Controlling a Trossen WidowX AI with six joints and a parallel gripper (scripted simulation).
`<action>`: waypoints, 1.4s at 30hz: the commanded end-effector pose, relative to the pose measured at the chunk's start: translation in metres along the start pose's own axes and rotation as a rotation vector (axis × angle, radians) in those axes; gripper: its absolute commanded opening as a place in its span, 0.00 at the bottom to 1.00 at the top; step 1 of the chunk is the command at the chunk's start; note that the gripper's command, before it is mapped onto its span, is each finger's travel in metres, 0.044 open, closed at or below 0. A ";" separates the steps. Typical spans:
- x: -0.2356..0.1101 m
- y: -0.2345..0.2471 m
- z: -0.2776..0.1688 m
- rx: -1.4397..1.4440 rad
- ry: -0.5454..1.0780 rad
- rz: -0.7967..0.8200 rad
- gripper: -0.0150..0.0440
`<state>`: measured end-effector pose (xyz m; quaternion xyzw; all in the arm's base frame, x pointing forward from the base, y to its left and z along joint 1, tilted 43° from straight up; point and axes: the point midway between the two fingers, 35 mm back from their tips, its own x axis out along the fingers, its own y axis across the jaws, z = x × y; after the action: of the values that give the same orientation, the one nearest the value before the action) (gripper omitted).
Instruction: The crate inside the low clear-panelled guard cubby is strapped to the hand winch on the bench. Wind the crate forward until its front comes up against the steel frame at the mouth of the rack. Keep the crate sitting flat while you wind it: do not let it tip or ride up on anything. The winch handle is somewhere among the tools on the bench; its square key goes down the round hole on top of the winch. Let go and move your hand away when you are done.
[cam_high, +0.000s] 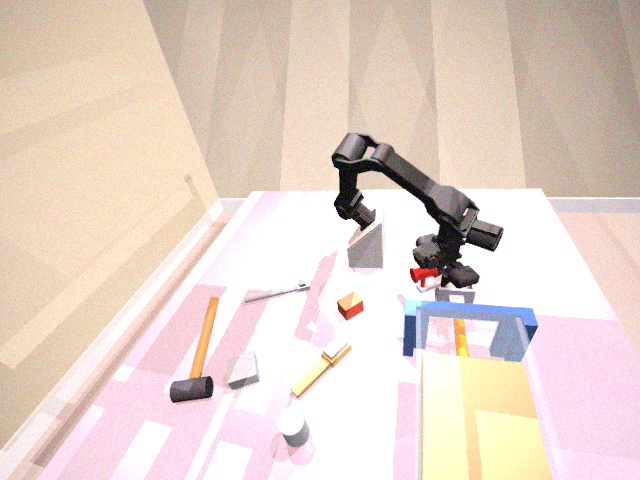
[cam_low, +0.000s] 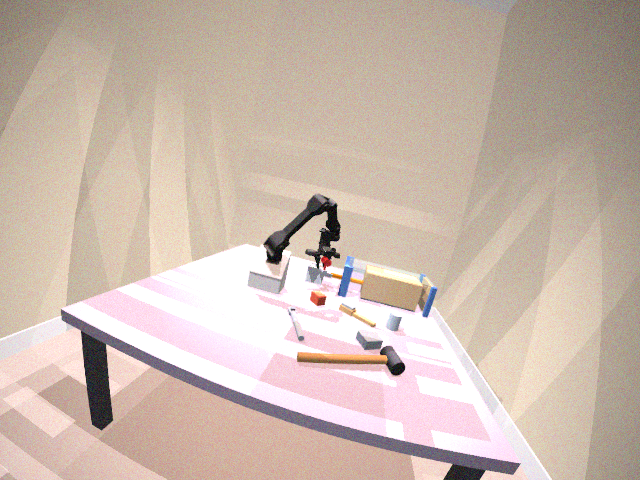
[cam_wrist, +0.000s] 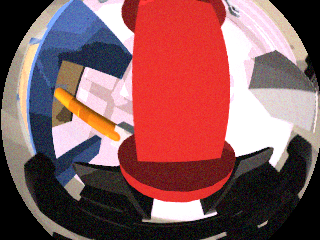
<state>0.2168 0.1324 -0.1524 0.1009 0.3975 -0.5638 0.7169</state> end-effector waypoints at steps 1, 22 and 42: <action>0.004 0.003 -0.001 -0.027 0.005 0.002 0.25; 0.004 0.001 0.000 -0.033 0.005 0.002 0.25; 0.005 -0.001 -0.001 0.034 0.004 -0.004 0.25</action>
<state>0.2168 0.1312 -0.1524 0.1041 0.3917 -0.5650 0.7186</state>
